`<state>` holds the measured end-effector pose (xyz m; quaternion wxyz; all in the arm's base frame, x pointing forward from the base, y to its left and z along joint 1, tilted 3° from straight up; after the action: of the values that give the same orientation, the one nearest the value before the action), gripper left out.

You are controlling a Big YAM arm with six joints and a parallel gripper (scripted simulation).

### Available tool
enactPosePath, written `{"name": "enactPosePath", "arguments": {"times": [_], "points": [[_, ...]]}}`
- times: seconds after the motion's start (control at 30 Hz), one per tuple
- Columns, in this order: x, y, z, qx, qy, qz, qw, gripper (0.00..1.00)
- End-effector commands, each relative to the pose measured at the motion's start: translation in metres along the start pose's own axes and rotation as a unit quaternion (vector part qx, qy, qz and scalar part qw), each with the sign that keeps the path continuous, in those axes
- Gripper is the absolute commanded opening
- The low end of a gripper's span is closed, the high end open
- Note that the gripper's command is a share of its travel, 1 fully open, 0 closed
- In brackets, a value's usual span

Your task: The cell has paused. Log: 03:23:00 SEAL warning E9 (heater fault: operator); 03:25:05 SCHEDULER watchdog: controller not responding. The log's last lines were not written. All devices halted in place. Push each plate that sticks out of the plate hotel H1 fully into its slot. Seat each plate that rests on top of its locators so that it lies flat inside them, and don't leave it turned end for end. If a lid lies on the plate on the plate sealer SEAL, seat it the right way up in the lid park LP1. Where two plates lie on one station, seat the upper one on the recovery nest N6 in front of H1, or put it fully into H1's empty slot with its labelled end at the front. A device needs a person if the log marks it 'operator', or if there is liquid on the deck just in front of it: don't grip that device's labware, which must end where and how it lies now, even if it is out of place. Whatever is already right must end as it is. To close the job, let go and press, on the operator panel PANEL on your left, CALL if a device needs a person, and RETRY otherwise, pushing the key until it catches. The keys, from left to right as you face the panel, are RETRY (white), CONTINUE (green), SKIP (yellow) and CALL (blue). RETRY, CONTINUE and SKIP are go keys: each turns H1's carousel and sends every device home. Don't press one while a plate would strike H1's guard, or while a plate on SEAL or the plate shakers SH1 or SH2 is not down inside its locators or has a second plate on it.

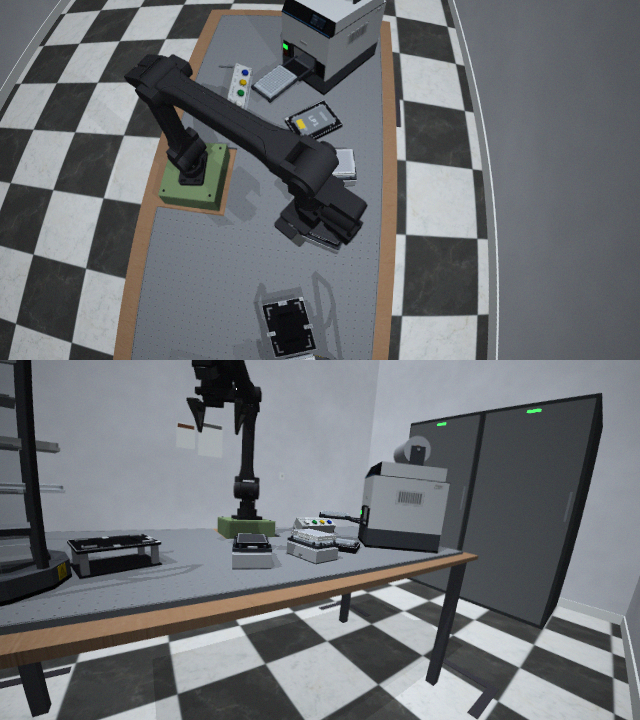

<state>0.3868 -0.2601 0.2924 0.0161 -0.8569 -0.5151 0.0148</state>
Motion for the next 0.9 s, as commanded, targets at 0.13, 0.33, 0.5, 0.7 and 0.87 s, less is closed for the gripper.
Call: {"name": "enactPosePath", "arguments": {"times": [0.13,0.33,0.5,0.7,0.87], "points": [[-0.029,0.024,-0.018,-0.016,-0.003,-0.004,1.000,1.00],[-0.041,0.030,-0.018,-0.016,-0.003,0.024,1.000,1.00],[-0.058,0.033,-0.017,-0.016,-0.003,0.107,0.994,1.00],[-0.078,0.037,-0.017,-0.016,-0.003,0.155,0.988,1.00],[-0.088,0.039,-0.017,-0.016,-0.003,0.155,0.988,1.00]]}}
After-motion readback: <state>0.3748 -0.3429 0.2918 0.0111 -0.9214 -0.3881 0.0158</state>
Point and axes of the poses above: the point where the finger pads meet when closed, its own z axis out along the fingers, its own x axis across the jaws, y = z × x, the point moved 3 cm from there along -z, back along the fingers, and after that the axes turned 11 degrees about -z, right-handed, at the moved point
